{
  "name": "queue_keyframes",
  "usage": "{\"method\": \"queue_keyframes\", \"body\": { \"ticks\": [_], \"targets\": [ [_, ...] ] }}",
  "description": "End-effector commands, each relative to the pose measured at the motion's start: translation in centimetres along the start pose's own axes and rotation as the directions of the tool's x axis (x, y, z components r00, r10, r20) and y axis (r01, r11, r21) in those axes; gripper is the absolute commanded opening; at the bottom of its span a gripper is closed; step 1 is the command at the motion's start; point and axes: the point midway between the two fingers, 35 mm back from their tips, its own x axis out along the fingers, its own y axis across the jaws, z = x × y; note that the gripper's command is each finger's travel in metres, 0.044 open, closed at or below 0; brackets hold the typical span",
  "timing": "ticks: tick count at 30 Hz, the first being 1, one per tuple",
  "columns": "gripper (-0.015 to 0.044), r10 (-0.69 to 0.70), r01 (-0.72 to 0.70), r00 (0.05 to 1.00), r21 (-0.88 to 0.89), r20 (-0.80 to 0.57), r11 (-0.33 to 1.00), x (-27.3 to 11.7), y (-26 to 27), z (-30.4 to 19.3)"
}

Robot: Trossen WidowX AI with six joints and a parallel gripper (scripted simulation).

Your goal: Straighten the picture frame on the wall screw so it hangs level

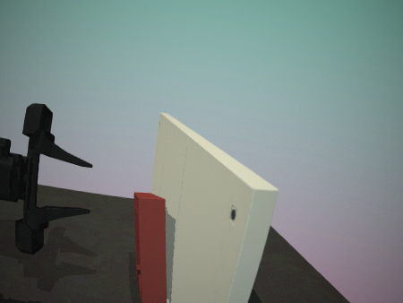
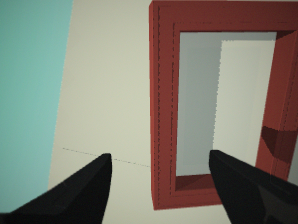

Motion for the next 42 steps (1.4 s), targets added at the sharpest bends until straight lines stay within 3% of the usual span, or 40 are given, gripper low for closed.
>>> {"method": "queue_keyframes", "body": {
  "ticks": [1, 21, 42],
  "targets": [
    [0.026, 0.006, -0.006, 1.0, 0.007, 0.005, 1.0, 2.5, -0.5, -0.3],
    [0.026, 0.007, -0.007, 1.0, 0.007, 0.006, 1.0, 3.0, -0.7, -0.3],
    [0.026, 0.009, -0.009, 1.0, 0.007, 0.007, 1.0, 6.3, -0.6, -0.3]
  ]
}}
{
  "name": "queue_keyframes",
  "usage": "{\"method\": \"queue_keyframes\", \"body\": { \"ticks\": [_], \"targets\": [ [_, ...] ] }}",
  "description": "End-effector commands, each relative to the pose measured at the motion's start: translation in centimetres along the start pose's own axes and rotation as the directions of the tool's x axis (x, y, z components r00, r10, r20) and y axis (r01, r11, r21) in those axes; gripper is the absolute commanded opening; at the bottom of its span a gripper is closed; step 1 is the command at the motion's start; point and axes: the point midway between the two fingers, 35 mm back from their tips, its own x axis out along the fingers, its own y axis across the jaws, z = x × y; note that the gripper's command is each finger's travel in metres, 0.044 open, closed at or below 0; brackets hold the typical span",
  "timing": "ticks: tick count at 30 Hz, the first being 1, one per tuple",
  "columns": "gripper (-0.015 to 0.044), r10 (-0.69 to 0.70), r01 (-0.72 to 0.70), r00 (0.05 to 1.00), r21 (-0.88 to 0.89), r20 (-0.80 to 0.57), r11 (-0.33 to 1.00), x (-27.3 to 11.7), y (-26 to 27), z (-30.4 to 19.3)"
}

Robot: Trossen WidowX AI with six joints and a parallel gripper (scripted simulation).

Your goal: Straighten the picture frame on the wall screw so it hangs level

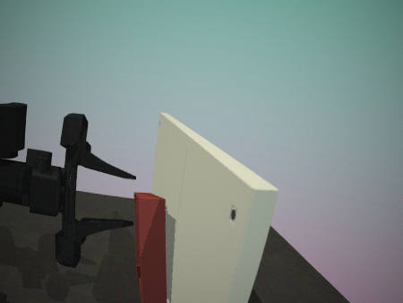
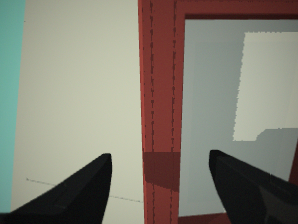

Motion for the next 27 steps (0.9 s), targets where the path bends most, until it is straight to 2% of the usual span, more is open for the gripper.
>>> {"method": "queue_keyframes", "body": {
  "ticks": [1, 27],
  "targets": [
    [0.026, 0.003, -0.003, 1.0, 0.005, 0.005, 1.0, 0.79, 0.06, 0.07],
    [0.026, 0.003, -0.003, 1.0, 0.005, 0.005, 1.0, 1.19, 0.05, 0.06]
  ]
}}
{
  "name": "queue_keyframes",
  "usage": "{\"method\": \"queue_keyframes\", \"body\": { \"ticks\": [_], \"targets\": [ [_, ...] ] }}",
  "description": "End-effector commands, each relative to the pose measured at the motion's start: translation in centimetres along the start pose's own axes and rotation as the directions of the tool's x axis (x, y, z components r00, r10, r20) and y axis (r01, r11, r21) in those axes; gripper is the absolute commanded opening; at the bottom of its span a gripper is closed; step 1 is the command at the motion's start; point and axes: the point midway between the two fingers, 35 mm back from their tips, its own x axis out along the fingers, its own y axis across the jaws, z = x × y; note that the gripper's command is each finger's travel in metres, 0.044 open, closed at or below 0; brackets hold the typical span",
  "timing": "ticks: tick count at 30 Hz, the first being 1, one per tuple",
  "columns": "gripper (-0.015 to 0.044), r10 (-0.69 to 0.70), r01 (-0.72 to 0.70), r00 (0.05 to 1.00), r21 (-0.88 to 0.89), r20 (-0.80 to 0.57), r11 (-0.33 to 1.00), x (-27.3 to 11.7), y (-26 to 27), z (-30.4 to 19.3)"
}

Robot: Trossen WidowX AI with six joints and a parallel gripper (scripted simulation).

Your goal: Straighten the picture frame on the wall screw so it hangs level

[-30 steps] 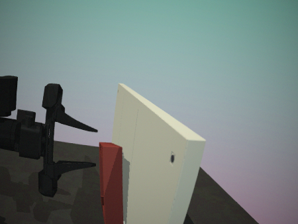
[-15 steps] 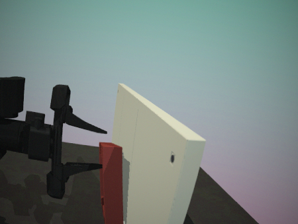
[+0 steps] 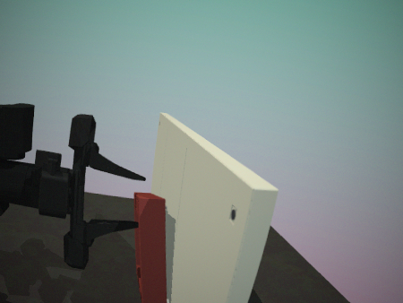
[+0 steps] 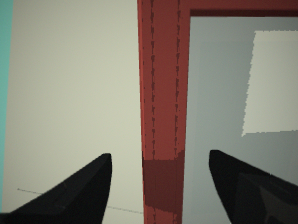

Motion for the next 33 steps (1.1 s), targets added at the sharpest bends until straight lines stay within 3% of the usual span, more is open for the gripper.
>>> {"method": "queue_keyframes", "body": {
  "ticks": [1, 14, 21, 29, 33],
  "targets": [
    [0.026, 0.001, -0.001, 1.0, 0.005, 0.004, 1.0, 0.02, 0.04, 0.06],
    [0.026, 0.001, -0.001, 1.0, 0.005, 0.004, 1.0, 0.04, 0.06, 0.11],
    [0.0076, 0.001, -0.001, 1.0, 0.005, 0.004, 1.0, 0.04, 0.06, 0.11],
    [0.0003, 0.001, -0.001, 1.0, 0.005, 0.004, 1.0, 0.04, 0.06, 0.11],
    [0.0, 0.001, -0.001, 1.0, 0.005, 0.004, 1.0, 0.04, 0.06, 0.11]
  ]
}}
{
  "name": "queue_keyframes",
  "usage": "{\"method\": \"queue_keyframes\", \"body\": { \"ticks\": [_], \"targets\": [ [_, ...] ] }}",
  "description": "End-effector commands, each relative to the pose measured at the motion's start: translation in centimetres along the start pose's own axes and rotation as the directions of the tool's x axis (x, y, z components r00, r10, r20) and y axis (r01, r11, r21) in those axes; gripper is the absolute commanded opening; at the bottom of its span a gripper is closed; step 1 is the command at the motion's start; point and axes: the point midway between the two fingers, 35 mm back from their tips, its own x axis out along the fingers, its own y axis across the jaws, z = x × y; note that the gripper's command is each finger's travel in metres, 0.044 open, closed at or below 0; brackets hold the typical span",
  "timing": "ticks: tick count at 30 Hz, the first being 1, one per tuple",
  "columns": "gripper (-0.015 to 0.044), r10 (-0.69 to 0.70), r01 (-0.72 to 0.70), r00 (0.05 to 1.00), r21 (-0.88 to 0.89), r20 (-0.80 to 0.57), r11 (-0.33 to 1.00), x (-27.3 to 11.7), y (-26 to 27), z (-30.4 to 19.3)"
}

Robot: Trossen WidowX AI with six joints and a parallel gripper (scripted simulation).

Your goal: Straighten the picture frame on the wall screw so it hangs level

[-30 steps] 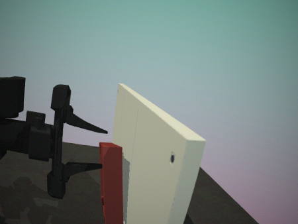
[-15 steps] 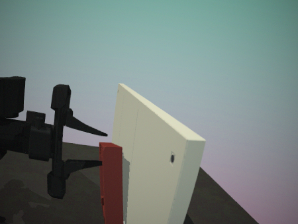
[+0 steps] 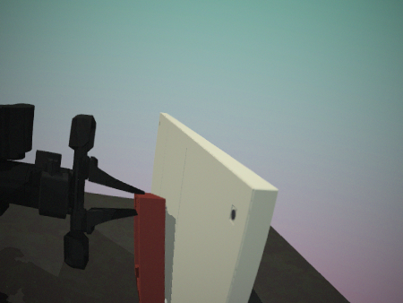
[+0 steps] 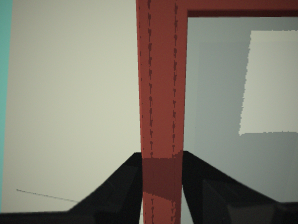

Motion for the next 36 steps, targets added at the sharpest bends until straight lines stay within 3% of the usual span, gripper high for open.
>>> {"method": "queue_keyframes", "body": {
  "ticks": [1, 36],
  "targets": [
    [0.0, 0.001, -0.001, 1.0, 0.004, 0.003, 1.0, 0.02, 0.04, 0.06],
    [0.0, 0.001, -0.001, 1.0, 0.005, 0.003, 1.0, 0.01, 0.98, 0.0]
  ]
}}
